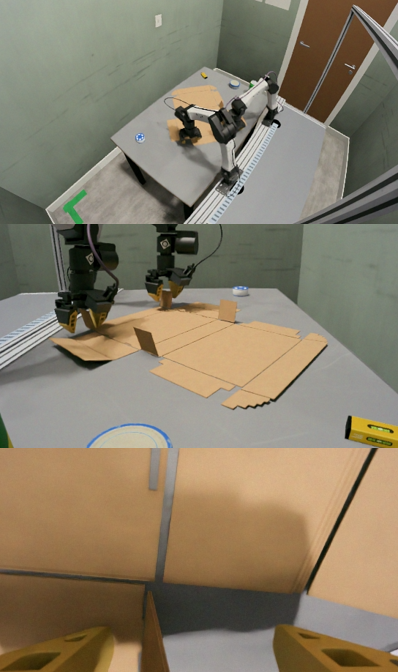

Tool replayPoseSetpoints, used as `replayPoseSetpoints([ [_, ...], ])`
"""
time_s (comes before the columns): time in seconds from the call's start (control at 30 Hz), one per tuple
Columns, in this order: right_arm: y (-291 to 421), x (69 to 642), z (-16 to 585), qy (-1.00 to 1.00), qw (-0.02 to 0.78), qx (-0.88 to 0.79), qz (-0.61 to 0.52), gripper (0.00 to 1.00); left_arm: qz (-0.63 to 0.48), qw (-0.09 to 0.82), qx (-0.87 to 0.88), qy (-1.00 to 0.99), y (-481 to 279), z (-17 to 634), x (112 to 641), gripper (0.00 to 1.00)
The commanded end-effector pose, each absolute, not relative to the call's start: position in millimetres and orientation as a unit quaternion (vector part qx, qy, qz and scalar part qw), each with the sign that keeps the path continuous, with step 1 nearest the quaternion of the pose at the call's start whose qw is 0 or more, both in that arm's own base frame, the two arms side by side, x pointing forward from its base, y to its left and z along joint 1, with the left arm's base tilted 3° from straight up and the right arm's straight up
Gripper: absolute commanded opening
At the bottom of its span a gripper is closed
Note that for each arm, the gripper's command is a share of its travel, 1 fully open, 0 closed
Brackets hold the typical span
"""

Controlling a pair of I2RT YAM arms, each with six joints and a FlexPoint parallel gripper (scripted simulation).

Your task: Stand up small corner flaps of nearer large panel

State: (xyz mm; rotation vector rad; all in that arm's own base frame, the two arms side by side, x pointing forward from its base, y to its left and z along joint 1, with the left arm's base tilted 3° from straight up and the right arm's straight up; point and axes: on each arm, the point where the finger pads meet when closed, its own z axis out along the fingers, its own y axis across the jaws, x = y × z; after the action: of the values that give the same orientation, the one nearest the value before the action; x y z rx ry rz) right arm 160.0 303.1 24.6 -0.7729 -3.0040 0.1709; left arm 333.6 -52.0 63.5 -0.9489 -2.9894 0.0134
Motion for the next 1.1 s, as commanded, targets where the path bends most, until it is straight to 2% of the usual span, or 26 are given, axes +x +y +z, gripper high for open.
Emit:
replayPoseSetpoints([
  [0.0, 303, 159, 9, -0.966, 0.021, -0.249, 0.065, 0.77, -0.004, -0.003, -0.307, -0.952, -49, 45, 340, 0.77],
  [0.2, 303, 159, 9, -0.966, 0.021, -0.249, 0.065, 0.77, -0.010, -0.031, -0.308, -0.951, -50, 52, 352, 0.77],
  [1.07, 303, 159, 9, -0.966, 0.021, -0.249, 0.065, 0.77, -0.061, -0.047, -0.303, -0.950, -53, 48, 345, 0.77],
])
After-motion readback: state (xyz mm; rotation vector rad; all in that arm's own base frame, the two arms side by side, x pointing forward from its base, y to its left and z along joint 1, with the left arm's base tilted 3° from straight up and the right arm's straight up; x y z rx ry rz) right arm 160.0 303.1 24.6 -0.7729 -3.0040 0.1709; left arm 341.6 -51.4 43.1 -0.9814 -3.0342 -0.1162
